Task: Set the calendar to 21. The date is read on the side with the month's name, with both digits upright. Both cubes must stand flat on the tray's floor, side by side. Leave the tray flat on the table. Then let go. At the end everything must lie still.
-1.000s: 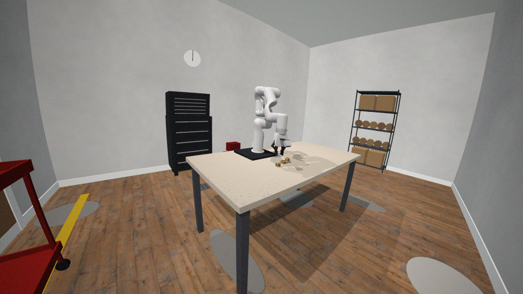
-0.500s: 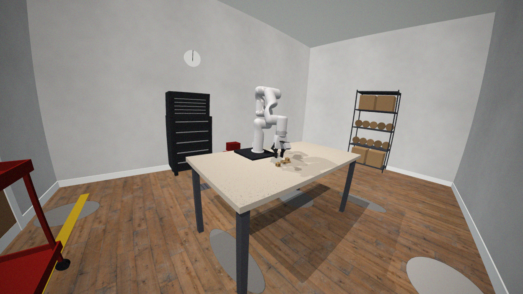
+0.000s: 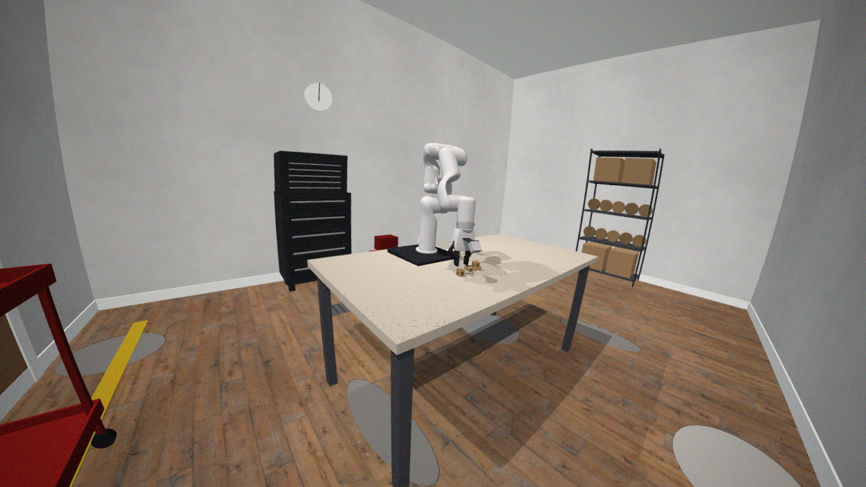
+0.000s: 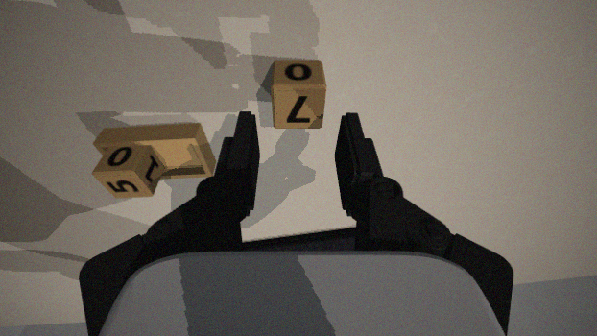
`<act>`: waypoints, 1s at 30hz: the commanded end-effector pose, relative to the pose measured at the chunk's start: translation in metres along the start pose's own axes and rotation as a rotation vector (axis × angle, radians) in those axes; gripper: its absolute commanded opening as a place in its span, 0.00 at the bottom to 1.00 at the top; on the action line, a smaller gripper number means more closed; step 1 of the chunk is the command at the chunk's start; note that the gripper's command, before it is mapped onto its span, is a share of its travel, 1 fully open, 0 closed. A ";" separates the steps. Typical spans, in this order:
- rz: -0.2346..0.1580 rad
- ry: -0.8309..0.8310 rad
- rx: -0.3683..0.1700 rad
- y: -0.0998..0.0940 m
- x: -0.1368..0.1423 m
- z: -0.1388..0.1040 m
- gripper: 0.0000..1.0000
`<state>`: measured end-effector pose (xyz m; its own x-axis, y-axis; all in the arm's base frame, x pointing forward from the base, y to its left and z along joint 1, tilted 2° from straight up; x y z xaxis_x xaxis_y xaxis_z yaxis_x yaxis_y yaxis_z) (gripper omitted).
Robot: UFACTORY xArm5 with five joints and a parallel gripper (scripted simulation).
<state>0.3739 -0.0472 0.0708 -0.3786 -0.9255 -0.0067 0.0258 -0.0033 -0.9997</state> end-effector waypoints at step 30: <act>0.001 0.000 0.003 0.011 0.000 0.002 0.47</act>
<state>0.3747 -0.0473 0.0590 -0.3786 -0.9255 -0.0068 0.0261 -0.0033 -0.9997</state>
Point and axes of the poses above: the point where the finger pads meet when closed, its own y axis out along the fingers, its own x axis across the jaws, z = x × y, the point moved 1 cm from there along -y, back along the fingers, and after that the axes turned 15 degrees about y, right-handed, at the moved point
